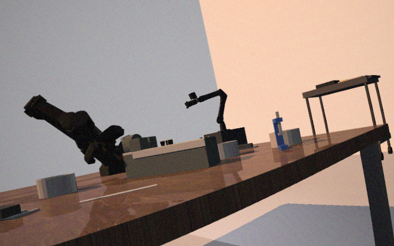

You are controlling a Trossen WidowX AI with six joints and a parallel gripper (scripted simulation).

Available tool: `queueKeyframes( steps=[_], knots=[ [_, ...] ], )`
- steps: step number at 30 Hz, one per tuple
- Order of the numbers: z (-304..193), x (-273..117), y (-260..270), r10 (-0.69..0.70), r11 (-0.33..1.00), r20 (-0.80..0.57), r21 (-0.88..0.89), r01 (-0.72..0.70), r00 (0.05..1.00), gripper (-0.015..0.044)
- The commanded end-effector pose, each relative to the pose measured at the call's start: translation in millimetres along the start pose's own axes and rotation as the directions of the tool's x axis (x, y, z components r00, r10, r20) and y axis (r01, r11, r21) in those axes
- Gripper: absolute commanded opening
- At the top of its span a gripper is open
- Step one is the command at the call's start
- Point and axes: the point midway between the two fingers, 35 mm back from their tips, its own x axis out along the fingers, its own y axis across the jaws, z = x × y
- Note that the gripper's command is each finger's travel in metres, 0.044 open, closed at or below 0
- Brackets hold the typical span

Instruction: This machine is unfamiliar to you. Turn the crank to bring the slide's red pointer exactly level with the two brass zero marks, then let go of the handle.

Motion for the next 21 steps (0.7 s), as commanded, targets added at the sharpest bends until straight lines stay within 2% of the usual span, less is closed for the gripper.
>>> queueKeyframes(
  steps=[1,21],
  knots=[
    [1,-2,9,0.021,1.0,0.004,-0.01,-0.021,1.0,0.0],
    [14,-15,24,0.023,1.0,0.004,-0.009,-0.023,1.0,0.0]
  ],
)
